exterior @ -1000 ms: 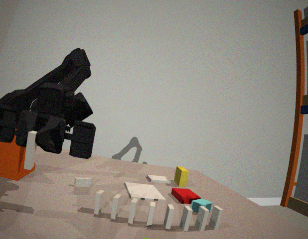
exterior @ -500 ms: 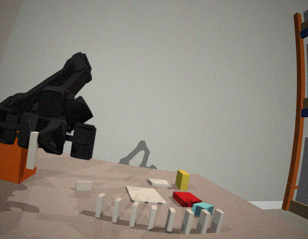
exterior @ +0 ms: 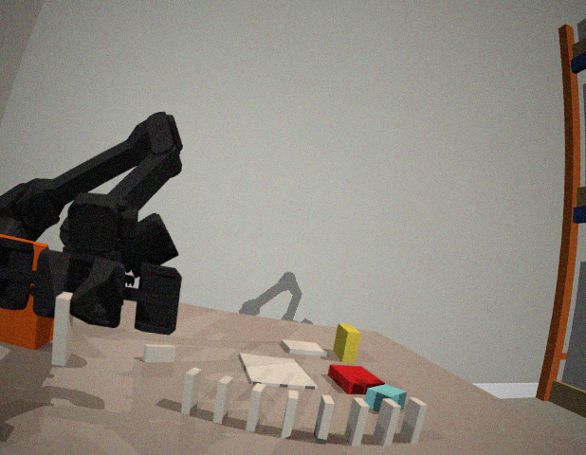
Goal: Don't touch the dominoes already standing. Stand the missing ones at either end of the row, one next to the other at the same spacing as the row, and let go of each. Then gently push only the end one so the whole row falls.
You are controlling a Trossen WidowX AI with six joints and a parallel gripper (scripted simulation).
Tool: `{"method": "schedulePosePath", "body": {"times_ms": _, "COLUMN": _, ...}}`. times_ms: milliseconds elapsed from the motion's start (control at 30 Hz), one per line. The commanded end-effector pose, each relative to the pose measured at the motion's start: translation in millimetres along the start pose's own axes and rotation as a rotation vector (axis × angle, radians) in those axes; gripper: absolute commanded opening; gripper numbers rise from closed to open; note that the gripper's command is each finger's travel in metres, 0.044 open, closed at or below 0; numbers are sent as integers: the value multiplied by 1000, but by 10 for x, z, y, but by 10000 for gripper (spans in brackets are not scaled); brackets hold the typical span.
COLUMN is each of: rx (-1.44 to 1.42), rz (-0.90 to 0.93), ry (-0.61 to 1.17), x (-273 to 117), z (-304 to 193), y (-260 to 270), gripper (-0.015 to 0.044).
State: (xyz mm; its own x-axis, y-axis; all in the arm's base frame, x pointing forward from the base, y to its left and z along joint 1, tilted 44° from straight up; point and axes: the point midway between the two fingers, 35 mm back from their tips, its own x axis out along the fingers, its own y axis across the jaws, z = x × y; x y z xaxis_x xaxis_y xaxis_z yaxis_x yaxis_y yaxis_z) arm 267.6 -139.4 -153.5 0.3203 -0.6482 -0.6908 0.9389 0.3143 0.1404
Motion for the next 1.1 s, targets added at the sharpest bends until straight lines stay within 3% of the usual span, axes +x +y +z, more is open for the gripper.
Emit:
{"method": "schedulePosePath", "body": {"times_ms": 0, "rx": 4, "rz": -1, "ry": -2, "x": 18, "z": -144, "y": 17, "gripper": 29}}
{"method": "schedulePosePath", "body": {"times_ms": 533, "rx": -24, "rz": 3, "ry": -11, "x": 55, "z": -786, "y": -49, "gripper": 29}}
{"method": "schedulePosePath", "body": {"times_ms": 933, "rx": -25, "rz": 3, "ry": -12, "x": 56, "z": -812, "y": -56, "gripper": 29}}
{"method": "schedulePosePath", "body": {"times_ms": 1067, "rx": -25, "rz": 3, "ry": -12, "x": 56, "z": -812, "y": -56, "gripper": 134}}
